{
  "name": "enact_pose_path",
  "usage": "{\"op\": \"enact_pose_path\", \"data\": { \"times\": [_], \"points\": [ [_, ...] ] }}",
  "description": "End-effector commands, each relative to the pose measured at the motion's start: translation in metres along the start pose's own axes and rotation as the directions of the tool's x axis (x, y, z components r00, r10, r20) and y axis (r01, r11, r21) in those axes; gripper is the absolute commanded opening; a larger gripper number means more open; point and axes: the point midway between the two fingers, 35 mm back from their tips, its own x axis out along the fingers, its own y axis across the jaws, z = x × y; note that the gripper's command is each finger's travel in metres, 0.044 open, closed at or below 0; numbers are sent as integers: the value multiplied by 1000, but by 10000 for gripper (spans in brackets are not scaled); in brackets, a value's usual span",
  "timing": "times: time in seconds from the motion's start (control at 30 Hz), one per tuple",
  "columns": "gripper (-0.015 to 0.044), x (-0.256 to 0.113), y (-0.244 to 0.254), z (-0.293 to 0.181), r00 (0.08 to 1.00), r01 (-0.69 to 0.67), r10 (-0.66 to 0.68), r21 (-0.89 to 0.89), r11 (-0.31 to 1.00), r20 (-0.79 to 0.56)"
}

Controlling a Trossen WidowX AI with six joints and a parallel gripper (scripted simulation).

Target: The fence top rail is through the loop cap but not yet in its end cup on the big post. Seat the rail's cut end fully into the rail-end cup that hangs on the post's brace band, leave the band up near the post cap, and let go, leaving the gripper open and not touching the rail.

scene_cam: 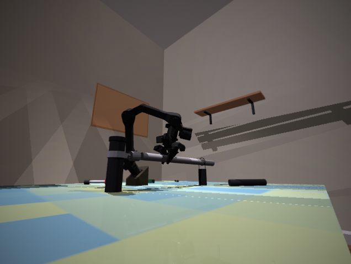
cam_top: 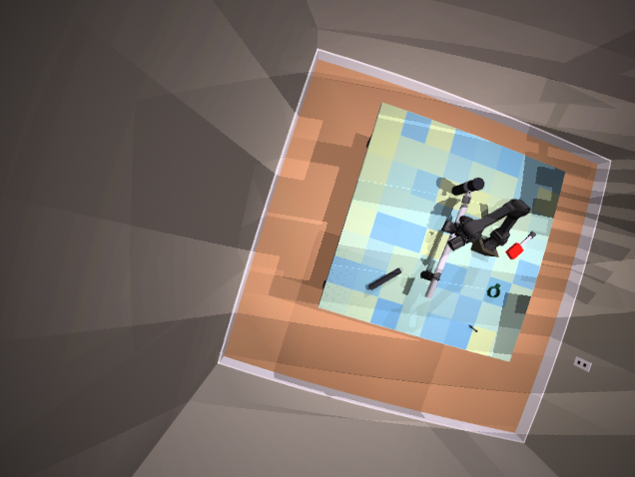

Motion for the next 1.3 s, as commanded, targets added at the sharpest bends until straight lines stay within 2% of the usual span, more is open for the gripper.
{"op": "enact_pose_path", "data": {
  "times": [0.0, 0.4, 1.27],
  "points": [
    [0, -2, 2, 3, 1000, -6, 6, 5, 1000, -2],
    [0, 6, -1, 19, 1000, 0, 0, 0, 1000, 1],
    [0, 7, 0, 17, 1000, 7, -7, -1, 1000, -2]
  ]
}}
